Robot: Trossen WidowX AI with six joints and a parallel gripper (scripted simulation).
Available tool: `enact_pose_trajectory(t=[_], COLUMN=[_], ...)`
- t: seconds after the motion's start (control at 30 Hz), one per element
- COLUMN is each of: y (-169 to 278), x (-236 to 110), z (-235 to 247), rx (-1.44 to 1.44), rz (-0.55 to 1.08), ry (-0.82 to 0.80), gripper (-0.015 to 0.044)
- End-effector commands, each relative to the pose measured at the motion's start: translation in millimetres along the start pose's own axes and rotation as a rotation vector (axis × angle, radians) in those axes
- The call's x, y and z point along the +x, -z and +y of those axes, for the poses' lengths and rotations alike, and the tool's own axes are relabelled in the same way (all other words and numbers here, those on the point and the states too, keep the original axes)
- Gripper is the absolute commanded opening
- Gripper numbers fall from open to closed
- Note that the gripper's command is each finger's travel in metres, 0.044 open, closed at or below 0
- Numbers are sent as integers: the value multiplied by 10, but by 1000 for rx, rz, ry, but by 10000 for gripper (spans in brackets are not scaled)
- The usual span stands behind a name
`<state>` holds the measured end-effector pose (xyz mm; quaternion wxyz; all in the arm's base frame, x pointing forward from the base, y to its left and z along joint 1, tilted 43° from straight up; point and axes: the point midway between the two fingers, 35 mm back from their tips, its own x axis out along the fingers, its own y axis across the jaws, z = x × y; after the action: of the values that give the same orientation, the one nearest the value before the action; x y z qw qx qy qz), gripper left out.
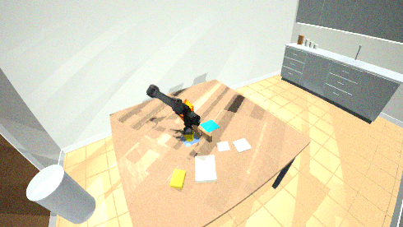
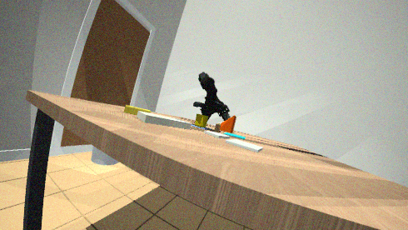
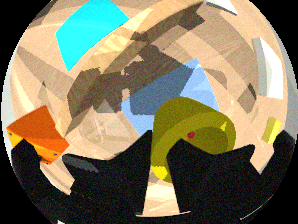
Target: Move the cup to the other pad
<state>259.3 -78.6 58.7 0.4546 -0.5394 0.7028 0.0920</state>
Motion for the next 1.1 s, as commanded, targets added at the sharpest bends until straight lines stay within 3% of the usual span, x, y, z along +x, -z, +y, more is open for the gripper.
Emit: enact_pose_trajectory(t=[0.0,0.67,1.07], y=[-4,-19,-15], x=[-33,-683,-666], z=[-4,17,30], rx=[1,-6,-15], rz=[0,4,11], ry=[0,0,3], gripper=[0,0,0])
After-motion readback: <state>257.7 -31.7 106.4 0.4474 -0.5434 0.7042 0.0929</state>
